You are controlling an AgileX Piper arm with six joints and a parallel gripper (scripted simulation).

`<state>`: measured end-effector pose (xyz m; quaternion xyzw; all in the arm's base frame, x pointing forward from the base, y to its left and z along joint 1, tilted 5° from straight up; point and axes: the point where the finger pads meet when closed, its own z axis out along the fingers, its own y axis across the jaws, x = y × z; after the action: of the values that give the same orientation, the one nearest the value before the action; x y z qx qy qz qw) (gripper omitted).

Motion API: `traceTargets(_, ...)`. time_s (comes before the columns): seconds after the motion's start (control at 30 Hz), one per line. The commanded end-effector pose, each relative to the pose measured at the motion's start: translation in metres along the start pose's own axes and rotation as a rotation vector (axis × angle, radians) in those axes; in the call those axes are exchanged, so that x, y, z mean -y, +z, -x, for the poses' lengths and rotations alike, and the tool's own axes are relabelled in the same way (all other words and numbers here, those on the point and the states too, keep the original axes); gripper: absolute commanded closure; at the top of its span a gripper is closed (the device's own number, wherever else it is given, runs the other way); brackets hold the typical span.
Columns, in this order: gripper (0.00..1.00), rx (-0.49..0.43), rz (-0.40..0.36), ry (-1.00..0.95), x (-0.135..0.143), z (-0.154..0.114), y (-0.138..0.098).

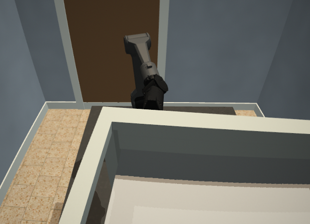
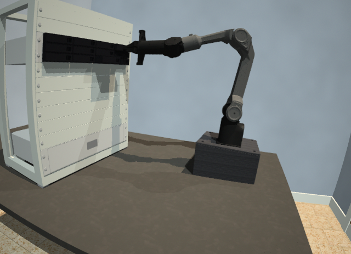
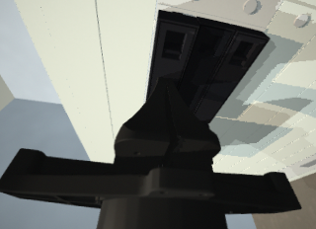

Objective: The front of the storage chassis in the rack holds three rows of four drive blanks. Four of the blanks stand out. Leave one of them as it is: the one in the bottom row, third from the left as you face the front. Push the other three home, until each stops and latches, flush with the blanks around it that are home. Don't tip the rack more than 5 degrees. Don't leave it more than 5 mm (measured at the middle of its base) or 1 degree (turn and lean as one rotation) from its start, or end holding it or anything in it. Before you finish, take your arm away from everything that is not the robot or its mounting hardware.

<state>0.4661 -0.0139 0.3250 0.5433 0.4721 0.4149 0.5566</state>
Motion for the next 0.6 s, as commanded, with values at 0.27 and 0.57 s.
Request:
traceTargets(0.27,1.0,0.001,-0.005,0.0,0.0023,0.0003,0.0049)
traceTargets(0.57,1.0,0.001,-0.005,0.0,0.0024,0.0003,0.006)
